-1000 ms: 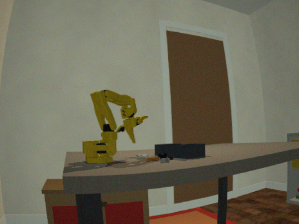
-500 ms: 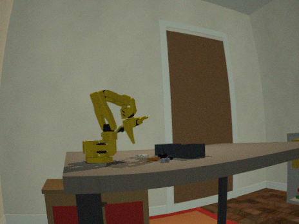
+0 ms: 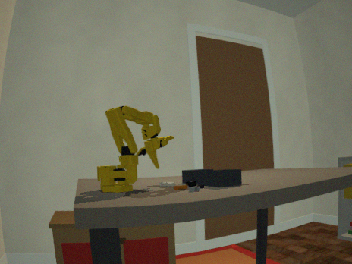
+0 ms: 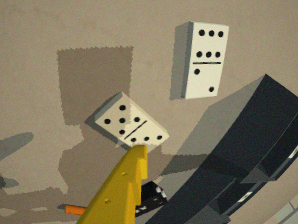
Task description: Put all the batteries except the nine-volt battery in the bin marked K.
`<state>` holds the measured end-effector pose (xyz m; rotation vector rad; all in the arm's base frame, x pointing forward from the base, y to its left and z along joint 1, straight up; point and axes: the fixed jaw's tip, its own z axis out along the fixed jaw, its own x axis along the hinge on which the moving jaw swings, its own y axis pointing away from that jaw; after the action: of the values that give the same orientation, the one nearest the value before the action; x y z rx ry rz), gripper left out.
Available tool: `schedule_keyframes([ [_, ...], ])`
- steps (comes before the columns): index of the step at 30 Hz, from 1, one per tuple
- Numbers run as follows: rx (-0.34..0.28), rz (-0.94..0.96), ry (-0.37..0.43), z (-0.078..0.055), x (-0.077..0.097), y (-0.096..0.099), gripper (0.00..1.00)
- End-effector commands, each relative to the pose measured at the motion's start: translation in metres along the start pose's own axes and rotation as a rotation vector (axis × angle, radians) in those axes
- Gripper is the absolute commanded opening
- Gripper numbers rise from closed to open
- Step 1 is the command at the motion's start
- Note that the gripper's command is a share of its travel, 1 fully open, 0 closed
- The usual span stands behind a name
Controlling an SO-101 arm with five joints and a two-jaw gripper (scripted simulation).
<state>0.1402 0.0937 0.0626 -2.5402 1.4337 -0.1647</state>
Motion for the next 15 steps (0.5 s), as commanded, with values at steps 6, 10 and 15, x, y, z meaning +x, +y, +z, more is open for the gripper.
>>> schedule_keyframes([
  [6,0.021,-0.004,-0.002,-0.0022,-0.0002,-0.0021,1.0],
  [10,0.022,0.004,-0.002,-0.0025,0.0002,-0.0027,1.0],
  [15,0.027,0.042,0.001,-0.0037,0.0022,-0.0057,0.98],
])
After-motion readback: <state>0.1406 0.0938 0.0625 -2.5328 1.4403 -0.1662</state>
